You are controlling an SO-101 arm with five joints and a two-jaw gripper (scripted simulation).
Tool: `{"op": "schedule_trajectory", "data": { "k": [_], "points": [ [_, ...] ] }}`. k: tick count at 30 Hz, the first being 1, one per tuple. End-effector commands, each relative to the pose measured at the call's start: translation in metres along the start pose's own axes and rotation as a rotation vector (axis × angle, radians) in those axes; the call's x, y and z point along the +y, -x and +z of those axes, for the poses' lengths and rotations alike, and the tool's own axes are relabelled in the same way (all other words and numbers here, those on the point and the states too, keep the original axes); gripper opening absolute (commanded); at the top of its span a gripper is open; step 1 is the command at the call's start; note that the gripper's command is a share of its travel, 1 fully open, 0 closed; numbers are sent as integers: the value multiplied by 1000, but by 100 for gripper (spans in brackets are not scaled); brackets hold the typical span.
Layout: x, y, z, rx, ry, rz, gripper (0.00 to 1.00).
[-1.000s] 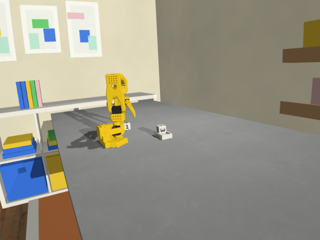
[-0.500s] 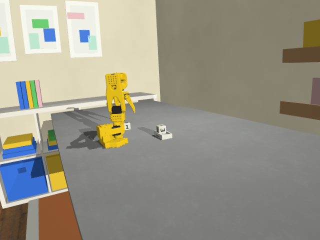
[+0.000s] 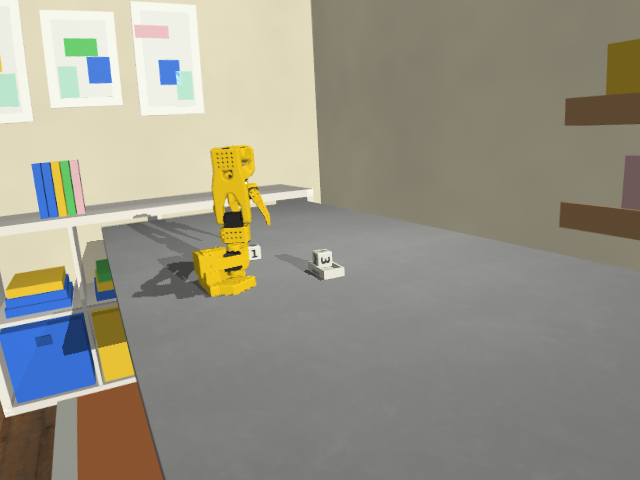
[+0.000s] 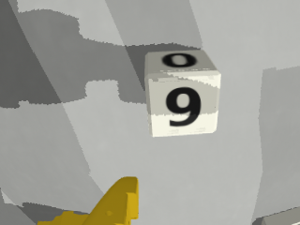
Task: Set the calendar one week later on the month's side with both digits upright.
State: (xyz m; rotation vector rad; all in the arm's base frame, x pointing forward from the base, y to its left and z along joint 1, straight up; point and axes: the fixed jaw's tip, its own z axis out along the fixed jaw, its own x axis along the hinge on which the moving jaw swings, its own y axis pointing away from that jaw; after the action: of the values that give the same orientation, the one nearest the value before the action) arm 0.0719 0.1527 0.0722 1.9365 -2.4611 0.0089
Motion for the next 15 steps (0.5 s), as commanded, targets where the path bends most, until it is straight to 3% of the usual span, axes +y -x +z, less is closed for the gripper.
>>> {"op": "schedule_trajectory", "data": {
  "k": [1, 7, 15],
  "points": [
    [0, 6, -10, -62, -15, -16, 36],
    [0, 8, -19, -120, -29, -16, 36],
    [-1, 10, -47, -304, -75, -16, 35]
  ]
}}
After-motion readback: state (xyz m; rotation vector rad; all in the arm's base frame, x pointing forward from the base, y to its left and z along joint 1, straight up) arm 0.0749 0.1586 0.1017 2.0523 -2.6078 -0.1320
